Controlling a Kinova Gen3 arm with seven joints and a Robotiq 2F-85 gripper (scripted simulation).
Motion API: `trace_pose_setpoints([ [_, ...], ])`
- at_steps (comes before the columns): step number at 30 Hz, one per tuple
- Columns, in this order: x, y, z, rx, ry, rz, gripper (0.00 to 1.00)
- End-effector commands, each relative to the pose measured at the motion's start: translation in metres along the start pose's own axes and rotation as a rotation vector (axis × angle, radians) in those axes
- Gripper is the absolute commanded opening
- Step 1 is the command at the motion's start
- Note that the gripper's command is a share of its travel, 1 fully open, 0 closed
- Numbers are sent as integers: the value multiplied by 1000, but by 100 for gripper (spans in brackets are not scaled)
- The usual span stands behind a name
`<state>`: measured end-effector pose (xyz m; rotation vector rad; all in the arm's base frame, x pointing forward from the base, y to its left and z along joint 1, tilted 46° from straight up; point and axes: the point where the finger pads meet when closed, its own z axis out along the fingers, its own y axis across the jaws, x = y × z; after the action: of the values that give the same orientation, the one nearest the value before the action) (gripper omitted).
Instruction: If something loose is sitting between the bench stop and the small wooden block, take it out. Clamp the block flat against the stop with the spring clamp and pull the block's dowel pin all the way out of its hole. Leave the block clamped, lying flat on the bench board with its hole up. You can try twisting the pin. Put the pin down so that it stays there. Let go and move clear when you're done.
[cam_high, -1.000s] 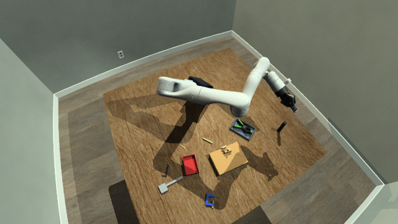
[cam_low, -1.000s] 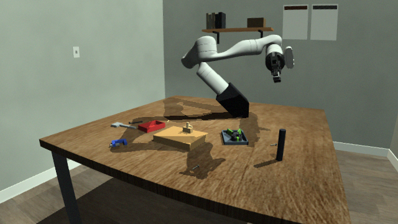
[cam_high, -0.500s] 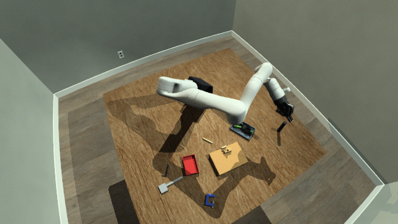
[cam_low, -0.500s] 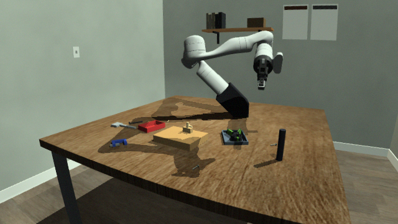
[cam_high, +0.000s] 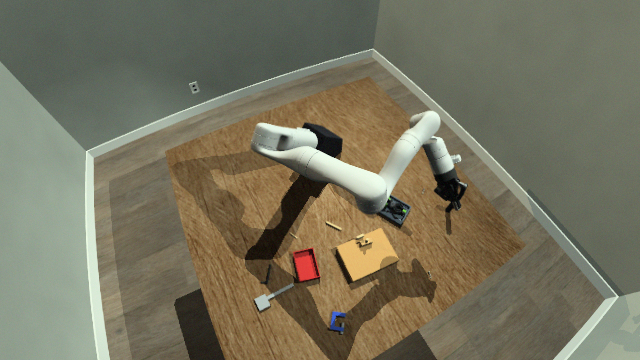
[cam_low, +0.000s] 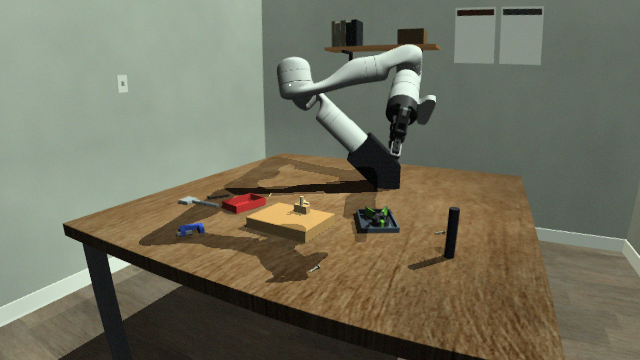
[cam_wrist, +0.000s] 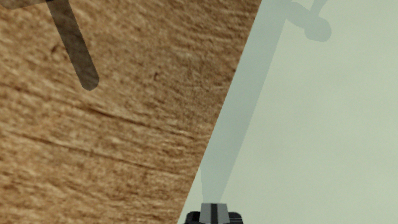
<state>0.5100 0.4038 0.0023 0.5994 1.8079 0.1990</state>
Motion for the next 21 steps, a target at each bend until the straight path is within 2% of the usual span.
trace_pose_setpoints([
  [1, -14, -9, 6, 47, 8, -64, 10],
  [3, -14, -9, 6, 47, 8, -64, 10],
  [18, -66, -54, 21, 225, 72, -311, 10],
  [21, -69, -57, 22, 237, 78, -326, 10],
])
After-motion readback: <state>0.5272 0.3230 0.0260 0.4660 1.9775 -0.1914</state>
